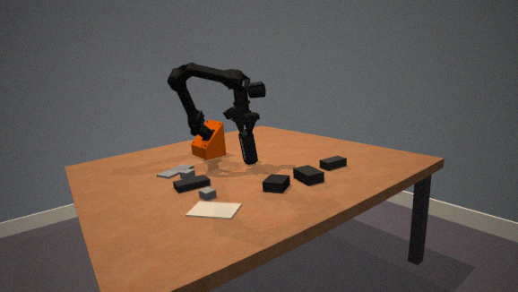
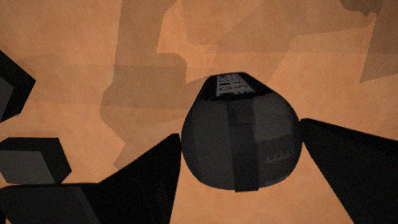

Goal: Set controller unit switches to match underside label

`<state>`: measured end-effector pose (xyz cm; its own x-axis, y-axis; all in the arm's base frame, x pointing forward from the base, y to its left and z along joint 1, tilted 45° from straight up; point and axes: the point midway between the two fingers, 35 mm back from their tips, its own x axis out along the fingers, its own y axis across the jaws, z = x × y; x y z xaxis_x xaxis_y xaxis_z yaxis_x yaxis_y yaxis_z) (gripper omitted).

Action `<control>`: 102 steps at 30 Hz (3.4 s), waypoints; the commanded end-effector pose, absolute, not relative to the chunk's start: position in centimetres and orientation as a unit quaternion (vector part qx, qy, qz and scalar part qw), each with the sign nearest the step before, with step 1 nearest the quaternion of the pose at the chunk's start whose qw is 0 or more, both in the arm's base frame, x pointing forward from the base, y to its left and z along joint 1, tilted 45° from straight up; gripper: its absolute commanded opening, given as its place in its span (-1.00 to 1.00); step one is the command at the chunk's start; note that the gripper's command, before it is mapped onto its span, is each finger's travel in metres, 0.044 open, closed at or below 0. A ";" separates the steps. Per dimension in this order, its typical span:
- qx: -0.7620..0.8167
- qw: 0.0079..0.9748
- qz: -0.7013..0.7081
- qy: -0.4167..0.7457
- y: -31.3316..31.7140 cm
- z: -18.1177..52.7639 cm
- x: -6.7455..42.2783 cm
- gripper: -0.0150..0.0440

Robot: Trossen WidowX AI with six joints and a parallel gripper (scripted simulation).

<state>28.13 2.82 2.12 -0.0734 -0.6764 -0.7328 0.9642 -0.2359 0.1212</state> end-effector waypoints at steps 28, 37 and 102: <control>0.340 0.582 -0.711 0.203 0.0 3.0 27.1 0.65; 0.340 0.582 -0.711 0.203 -0.6 3.3 26.9 0.65; 0.339 0.582 -0.711 0.202 -5.3 4.7 25.6 0.65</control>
<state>25.94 -5.11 5.17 -0.0818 -0.6962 -0.7132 0.9639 -0.2371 0.1209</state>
